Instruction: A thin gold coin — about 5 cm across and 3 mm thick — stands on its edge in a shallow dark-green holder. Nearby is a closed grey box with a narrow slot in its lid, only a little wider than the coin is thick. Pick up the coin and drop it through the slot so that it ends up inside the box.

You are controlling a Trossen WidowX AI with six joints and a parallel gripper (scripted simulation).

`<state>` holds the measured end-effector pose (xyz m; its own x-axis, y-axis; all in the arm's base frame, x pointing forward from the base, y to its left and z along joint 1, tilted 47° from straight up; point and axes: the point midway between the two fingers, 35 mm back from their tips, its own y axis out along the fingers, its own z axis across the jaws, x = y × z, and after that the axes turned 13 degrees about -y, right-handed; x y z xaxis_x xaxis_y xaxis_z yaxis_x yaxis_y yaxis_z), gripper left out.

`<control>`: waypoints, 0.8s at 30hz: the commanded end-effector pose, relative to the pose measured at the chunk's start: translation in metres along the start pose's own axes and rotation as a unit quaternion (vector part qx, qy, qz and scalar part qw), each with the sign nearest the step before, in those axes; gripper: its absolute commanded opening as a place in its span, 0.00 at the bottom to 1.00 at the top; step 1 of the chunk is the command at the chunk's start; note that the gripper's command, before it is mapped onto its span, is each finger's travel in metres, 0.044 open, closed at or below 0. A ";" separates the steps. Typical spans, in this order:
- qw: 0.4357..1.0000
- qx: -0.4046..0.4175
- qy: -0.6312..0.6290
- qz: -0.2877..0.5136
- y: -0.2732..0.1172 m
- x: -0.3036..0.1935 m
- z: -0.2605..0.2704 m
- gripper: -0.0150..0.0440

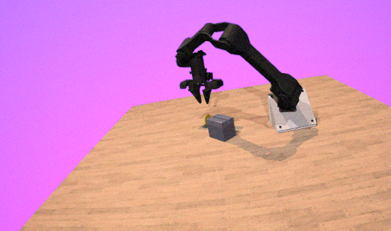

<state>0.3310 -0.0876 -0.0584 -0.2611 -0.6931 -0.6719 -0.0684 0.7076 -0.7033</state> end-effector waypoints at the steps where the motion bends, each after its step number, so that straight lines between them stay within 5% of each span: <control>1: 1.000 -0.009 0.009 0.006 0.018 0.000 -0.005 0.53; 24: 1.000 -0.010 0.008 0.006 0.054 -0.001 -0.003 0.53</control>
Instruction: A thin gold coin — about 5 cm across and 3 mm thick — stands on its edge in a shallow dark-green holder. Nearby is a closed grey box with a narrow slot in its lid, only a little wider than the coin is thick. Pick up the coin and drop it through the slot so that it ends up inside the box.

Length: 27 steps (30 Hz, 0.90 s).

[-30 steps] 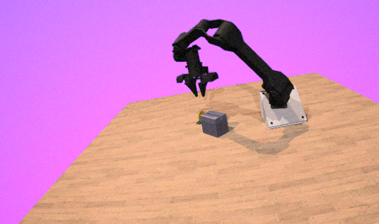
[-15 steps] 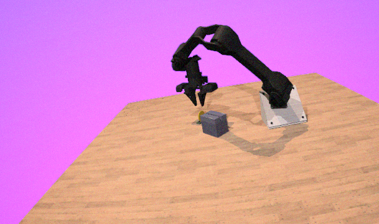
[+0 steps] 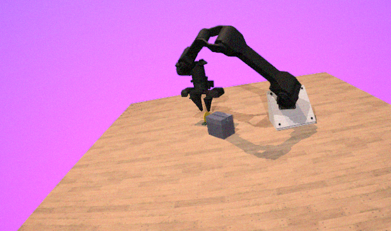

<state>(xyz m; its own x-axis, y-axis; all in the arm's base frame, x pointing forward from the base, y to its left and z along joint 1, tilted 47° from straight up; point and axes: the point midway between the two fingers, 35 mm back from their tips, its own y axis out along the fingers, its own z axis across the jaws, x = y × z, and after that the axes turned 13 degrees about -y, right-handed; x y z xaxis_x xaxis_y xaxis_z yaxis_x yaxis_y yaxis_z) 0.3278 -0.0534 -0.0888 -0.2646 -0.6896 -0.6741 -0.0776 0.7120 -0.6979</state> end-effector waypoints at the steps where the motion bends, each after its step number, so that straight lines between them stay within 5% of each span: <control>1: 1.000 -0.004 0.006 0.004 0.009 0.001 -0.002 0.53; 23: 1.000 -0.004 0.007 0.006 0.042 0.000 -0.003 0.53; 27: 1.000 -0.004 0.007 0.006 0.042 0.000 -0.003 0.35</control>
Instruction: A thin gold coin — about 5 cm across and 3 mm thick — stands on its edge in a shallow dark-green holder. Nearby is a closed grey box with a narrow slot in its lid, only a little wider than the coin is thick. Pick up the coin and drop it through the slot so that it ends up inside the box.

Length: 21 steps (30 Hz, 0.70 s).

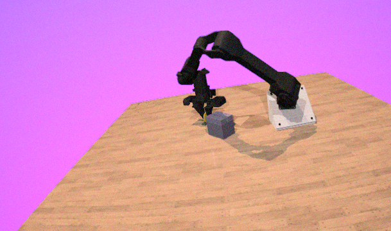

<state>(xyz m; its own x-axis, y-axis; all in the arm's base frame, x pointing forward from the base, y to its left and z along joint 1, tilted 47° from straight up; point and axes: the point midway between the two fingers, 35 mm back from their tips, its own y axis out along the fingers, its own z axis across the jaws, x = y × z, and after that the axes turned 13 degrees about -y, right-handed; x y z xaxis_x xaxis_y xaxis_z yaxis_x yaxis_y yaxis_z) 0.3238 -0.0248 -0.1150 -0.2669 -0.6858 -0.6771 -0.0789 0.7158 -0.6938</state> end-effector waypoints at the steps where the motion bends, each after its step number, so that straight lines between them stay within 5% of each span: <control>1: 1.000 -0.002 0.006 0.004 0.003 0.001 -0.002 0.30; 21: 1.000 0.003 -0.006 -0.005 -0.016 0.002 -0.001 0.25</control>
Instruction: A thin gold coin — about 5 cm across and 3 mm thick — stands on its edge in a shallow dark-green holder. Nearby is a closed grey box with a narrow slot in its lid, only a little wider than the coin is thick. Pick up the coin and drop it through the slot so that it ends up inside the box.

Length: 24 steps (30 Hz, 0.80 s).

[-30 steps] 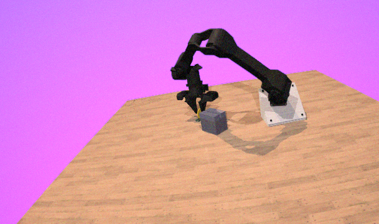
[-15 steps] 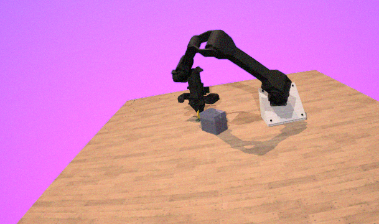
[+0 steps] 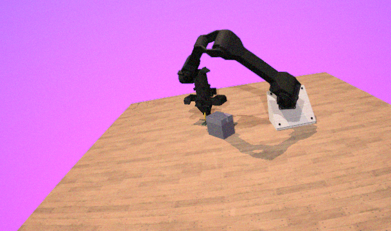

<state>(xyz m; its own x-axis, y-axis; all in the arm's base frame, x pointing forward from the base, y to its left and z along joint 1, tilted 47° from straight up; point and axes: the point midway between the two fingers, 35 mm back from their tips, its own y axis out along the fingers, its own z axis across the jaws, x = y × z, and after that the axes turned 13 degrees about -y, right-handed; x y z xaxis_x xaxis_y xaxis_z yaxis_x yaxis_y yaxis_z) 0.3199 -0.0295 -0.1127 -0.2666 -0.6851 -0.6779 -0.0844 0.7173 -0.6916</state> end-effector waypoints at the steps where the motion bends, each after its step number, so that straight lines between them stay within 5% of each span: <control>1: 1.000 0.005 -0.006 -0.005 -0.013 -0.001 0.003 0.25; 24: 1.000 0.002 0.004 -0.001 -0.071 0.000 0.004 0.25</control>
<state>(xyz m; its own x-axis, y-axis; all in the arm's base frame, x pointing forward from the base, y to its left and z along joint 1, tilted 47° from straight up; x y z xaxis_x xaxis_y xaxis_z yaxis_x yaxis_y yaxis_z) 0.3276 -0.0735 -0.0724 -0.2847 -0.6787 -0.6770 -0.0864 0.7215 -0.6870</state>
